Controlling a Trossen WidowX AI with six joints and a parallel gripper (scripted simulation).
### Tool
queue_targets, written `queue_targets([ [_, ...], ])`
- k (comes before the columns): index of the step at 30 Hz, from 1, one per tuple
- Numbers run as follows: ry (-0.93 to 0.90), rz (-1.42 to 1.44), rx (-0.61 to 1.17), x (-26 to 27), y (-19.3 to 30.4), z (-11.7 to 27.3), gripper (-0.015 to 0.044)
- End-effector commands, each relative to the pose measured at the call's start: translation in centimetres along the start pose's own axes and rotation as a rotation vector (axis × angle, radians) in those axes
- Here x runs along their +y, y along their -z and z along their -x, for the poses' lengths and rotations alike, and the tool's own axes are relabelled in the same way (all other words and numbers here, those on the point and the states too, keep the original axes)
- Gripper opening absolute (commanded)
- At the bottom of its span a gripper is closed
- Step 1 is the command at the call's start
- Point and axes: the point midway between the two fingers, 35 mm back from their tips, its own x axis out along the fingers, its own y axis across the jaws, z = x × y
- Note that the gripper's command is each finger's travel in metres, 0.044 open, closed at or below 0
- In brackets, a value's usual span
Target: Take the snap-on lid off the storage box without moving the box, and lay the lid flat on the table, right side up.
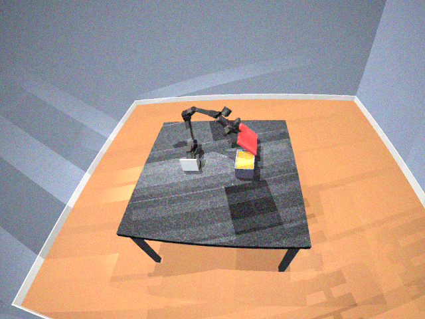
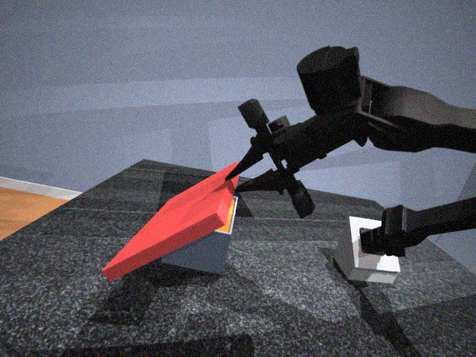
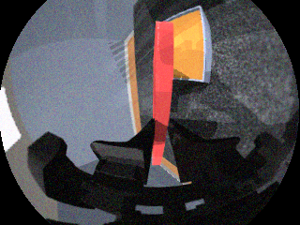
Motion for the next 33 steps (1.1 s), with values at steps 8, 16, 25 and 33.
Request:
queue_targets([
  [8,-0.025,0.007,0.0,0.4,2.4,0.7,0.0],
  [16,-0.025,0.007,0.0,0.3,4.0,0.8,0.0],
  [25,-0.025,0.007,0.001,0.2,5.8,1.0,0.0],
  [33,-0.026,0.006,0.001,0.0,7.4,1.2,0.0],
])
